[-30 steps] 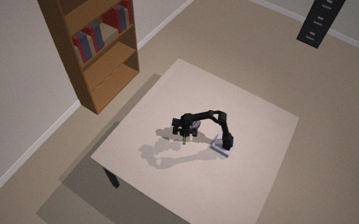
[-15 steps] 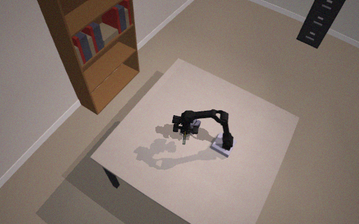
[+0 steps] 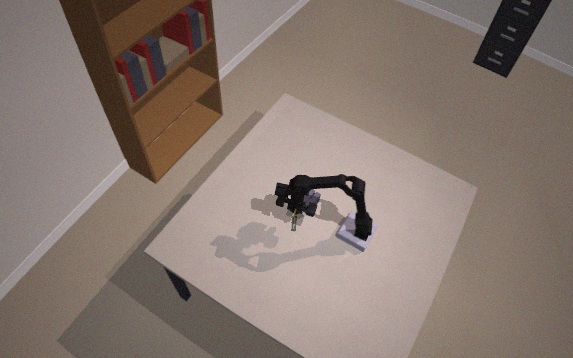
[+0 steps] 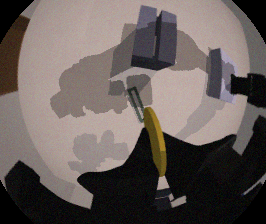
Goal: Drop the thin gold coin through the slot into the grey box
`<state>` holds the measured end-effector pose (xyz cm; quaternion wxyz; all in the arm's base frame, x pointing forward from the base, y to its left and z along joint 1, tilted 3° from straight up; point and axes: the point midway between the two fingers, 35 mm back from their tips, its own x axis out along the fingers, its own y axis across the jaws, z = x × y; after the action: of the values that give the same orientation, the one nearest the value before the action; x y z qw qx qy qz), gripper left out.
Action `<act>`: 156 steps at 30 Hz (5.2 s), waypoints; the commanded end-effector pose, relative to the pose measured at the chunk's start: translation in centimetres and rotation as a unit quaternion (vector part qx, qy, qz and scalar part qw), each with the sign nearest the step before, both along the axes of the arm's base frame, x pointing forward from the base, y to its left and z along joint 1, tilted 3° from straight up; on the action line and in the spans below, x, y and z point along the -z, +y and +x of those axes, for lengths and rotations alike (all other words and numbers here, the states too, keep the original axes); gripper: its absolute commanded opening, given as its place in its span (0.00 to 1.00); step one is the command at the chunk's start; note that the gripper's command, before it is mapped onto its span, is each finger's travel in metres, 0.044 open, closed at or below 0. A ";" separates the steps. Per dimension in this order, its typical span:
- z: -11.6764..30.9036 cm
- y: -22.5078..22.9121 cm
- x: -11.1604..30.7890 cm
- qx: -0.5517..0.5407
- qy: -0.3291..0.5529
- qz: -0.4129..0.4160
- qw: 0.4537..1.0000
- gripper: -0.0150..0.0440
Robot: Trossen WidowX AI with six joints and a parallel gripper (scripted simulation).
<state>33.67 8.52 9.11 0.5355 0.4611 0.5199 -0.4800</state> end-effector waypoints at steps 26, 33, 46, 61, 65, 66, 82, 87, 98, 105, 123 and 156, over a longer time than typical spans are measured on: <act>0.0 -3.7 -0.2 0.138 -0.005 -0.006 0.990 0.25; -0.3 -5.4 -0.2 0.138 -0.005 -0.008 0.990 0.25; -1.0 -8.8 -0.4 0.138 -0.004 -0.008 0.990 0.25; -2.2 -12.5 -0.6 0.138 -0.004 -0.007 0.990 0.25; -2.5 -13.3 -0.6 0.138 -0.004 -0.007 0.990 0.25; -2.5 -13.3 -0.6 0.138 -0.004 -0.007 0.990 0.25; -2.4 -13.1 -0.6 0.141 -0.006 -0.006 0.990 0.25; -2.6 -13.4 -0.5 0.136 -0.006 -0.006 0.991 0.25; -2.5 -13.3 -0.6 0.140 -0.007 -0.006 0.990 0.25; -2.6 -13.4 -0.2 0.138 -0.007 -0.006 0.990 0.25; -2.6 -13.4 0.6 0.135 -0.007 -0.006 0.991 0.25; -2.6 -13.4 1.1 0.138 -0.009 -0.006 0.990 0.53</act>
<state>31.13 -4.90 7.96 0.4716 0.5294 0.4438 -0.5480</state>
